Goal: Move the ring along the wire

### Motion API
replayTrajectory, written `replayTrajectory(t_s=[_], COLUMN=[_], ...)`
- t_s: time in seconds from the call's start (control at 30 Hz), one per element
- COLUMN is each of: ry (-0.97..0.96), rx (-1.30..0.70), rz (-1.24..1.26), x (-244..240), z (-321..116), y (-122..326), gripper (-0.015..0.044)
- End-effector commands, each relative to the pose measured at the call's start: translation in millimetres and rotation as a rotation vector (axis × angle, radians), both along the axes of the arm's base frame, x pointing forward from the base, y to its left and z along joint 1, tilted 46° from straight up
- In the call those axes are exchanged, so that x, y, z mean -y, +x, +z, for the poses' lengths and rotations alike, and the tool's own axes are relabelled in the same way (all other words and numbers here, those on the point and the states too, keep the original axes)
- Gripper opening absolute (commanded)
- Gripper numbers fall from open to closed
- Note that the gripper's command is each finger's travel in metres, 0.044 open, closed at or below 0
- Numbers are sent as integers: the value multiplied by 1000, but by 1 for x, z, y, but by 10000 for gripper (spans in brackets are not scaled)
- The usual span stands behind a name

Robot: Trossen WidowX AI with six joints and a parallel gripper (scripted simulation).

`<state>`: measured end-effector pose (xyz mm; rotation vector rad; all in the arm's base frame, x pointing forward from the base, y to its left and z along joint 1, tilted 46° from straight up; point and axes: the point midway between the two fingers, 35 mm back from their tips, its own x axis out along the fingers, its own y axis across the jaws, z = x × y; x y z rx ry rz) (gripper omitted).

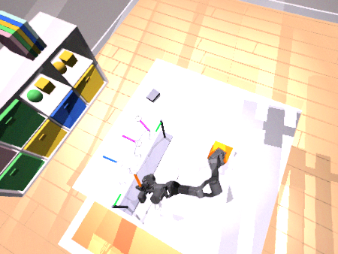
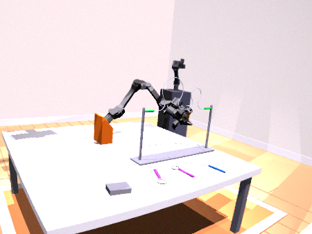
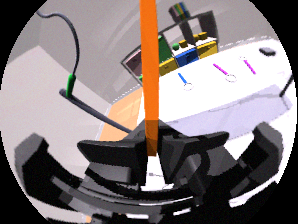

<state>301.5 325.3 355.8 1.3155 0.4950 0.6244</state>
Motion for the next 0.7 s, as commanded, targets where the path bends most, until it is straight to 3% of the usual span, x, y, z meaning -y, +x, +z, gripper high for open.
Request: replayTrajectory(t_s=[0.0, 0.67], ry=[-104, -438], rx=[30, 101], rz=[3, 2], x=[6, 36], z=[-14, -68], y=[0, 6], gripper=[-150, -150])
